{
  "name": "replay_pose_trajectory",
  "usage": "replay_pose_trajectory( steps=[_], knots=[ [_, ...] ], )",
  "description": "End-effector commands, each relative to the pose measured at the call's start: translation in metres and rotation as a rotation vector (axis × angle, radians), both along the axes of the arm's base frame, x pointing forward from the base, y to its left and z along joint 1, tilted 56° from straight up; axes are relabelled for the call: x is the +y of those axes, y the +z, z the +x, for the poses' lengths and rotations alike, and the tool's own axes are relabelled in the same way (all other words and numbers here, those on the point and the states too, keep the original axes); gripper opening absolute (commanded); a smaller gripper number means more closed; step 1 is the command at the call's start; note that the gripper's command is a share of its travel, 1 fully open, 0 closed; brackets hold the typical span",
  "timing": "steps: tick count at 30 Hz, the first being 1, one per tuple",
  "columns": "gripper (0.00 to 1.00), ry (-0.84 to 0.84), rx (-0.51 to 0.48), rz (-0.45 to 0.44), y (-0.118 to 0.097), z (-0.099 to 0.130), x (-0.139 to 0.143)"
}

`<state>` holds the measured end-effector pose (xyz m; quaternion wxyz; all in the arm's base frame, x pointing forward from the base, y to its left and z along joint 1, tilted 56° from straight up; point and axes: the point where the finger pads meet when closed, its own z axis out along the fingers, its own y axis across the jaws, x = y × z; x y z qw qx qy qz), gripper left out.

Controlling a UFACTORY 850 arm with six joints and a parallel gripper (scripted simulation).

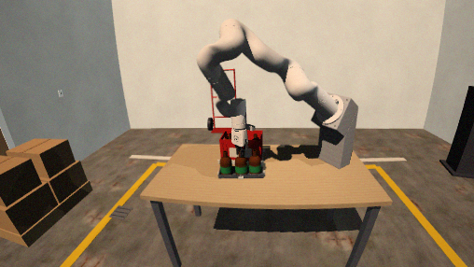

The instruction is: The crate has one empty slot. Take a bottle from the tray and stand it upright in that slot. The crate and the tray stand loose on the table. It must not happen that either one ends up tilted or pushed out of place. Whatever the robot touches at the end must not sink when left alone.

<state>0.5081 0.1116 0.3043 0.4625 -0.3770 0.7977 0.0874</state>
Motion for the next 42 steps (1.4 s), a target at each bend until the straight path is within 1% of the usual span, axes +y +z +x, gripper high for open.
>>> replay_pose_trajectory(
  steps=[1,27,42],
  knots=[
    [0.0,0.0,-0.001,0.0,0.0003,0.0001,-0.0001],
    [0.0,0.0,-0.001,0.0,0.0006,-0.0002,-0.0004],
    [0.0,0.0,-0.001,0.0,0.0051,-0.0054,-0.0048]
  ],
)
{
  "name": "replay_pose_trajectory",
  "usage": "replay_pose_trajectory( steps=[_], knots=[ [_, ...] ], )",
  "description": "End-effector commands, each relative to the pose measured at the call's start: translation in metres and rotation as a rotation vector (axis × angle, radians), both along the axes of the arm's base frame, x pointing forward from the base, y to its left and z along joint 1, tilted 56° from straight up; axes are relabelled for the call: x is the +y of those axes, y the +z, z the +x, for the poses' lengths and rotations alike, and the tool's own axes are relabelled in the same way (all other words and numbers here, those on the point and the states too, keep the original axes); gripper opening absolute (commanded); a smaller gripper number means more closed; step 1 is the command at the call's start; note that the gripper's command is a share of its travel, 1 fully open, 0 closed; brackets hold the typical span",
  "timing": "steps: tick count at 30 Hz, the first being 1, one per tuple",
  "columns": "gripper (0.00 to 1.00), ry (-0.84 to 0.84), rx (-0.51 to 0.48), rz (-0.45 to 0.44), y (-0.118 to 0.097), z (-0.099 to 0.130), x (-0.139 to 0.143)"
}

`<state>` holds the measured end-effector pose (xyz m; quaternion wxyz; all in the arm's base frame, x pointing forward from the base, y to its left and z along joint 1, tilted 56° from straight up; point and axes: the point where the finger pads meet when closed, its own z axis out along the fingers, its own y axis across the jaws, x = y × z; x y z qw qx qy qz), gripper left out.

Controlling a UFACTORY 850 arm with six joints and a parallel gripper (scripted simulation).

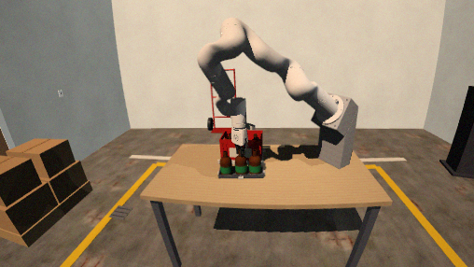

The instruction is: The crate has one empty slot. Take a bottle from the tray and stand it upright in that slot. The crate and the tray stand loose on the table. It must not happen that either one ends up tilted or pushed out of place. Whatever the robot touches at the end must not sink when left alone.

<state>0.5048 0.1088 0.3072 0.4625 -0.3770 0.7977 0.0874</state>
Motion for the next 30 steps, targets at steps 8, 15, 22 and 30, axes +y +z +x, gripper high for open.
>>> replay_pose_trajectory(
  steps=[8,15,22,30],
  knots=[
    [0.0,0.0,-0.001,0.0,0.007,-0.008,-0.007],
    [0.0,0.0,-0.001,0.0,0.011,-0.012,-0.01],
    [0.0,0.0,-0.001,0.0,0.015,-0.017,-0.015],
    [0.0,0.0,-0.001,0.0,0.018,-0.02,-0.017]
  ],
)
